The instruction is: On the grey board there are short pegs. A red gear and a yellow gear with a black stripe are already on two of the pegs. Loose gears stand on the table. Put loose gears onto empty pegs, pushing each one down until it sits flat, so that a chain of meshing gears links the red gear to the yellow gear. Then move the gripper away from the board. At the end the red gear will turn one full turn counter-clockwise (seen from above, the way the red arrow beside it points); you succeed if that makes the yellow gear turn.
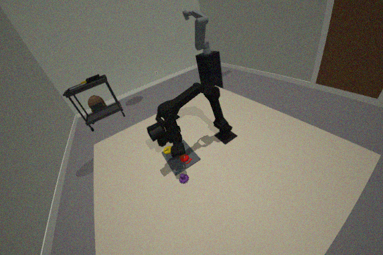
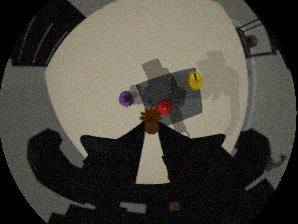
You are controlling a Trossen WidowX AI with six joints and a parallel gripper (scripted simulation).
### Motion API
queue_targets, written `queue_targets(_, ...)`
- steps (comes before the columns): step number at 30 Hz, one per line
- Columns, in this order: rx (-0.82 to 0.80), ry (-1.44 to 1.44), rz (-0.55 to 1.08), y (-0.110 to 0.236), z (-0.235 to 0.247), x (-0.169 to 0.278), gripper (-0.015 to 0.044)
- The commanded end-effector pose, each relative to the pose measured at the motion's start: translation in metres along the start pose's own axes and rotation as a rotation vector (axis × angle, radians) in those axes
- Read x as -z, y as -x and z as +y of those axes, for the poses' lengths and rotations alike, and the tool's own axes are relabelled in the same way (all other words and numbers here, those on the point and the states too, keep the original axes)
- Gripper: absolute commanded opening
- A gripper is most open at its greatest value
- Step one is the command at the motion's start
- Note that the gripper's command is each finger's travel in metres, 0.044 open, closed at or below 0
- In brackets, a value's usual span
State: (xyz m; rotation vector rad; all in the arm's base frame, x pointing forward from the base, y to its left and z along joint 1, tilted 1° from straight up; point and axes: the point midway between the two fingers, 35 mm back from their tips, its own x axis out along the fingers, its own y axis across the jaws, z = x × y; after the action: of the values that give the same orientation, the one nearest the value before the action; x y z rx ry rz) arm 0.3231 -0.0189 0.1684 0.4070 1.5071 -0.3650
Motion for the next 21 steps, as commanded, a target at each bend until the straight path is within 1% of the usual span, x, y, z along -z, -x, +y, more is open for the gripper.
queue_targets(1, -0.002, 0.002, 0.006, -0.006, -0.008, -0.003, 0.0)
queue_targets(21, 0.004, -0.002, 0.006, -0.031, -0.054, -0.02, 0.0)
